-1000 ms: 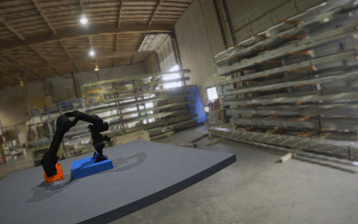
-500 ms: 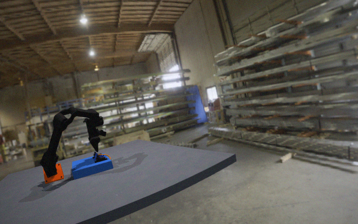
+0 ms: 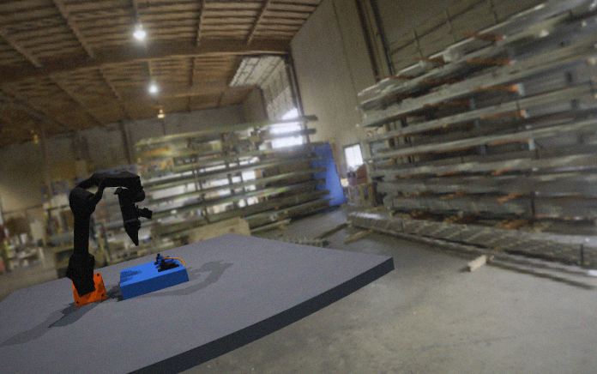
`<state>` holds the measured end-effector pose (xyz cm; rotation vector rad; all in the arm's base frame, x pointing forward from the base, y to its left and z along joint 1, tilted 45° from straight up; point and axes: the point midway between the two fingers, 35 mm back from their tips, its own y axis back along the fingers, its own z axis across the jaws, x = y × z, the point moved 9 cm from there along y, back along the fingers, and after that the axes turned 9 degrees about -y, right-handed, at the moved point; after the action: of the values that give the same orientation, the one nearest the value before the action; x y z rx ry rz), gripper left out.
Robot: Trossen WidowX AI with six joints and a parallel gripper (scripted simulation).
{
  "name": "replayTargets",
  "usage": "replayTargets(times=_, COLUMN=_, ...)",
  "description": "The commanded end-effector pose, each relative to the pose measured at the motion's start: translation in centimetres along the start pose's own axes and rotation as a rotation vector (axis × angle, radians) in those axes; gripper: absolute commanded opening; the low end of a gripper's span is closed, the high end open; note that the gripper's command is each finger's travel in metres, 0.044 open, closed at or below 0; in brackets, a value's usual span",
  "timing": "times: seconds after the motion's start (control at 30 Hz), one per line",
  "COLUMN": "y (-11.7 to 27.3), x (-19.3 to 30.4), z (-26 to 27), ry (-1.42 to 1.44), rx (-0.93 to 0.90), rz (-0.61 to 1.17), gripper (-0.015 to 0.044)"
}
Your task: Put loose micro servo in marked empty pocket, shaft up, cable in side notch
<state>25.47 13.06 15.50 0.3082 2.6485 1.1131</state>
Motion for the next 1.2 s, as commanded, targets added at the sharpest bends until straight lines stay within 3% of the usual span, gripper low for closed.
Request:
replayTargets(times=0.0, y=1.5, x=0.3, z=-0.3, ry=0.005, rx=-0.031, rz=-0.02, gripper=0.044)
replayTargets(times=0.17, y=3.9, x=0.5, z=-0.6, ry=0.024, rx=-0.085, rz=-0.06, gripper=0.044)
replayTargets(times=1.17, y=3.9, x=0.5, z=-0.6, ry=0.024, rx=-0.085, rz=-0.06, gripper=0.044)
